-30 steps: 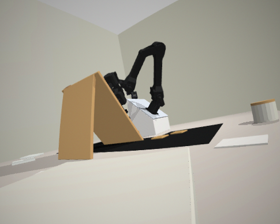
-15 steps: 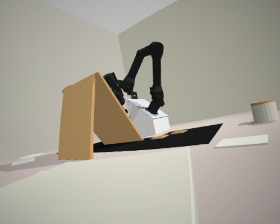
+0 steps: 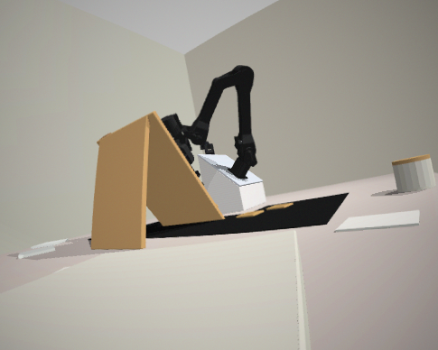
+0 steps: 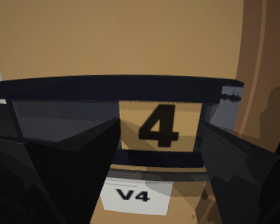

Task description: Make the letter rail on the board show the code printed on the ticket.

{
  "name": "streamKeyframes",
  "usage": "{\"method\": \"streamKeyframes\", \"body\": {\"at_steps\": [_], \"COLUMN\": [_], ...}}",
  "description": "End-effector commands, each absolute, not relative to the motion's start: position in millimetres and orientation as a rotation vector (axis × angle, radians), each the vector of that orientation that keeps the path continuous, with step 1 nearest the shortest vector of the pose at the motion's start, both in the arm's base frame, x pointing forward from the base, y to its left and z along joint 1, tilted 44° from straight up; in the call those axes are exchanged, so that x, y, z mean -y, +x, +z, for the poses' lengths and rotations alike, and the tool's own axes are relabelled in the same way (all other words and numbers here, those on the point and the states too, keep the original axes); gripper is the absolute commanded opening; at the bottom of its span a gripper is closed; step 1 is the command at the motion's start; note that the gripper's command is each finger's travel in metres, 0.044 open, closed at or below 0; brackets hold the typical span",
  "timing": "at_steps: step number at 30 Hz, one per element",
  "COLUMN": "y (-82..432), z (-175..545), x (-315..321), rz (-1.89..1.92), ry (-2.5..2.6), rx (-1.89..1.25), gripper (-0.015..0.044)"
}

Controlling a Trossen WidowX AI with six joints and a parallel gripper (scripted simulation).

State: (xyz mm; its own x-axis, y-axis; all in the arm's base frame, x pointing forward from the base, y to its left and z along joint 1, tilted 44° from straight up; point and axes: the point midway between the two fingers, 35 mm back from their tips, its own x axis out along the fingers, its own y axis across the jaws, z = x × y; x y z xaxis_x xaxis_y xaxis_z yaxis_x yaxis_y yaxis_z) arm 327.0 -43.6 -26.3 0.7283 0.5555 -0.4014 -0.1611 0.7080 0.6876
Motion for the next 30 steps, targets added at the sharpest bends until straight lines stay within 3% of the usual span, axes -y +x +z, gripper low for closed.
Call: {"method": "streamKeyframes", "body": {"at_steps": [1,6,30], "y": [327,323,308], "z": [-26,-24,-18], "x": [43,47,60], "rz": [0.429,0.433,0.432], "ry": [0.674,0.671,0.670], "rx": [-0.640,-0.638,-0.639], "gripper": [0.0184,0.0295,0.0295]}}
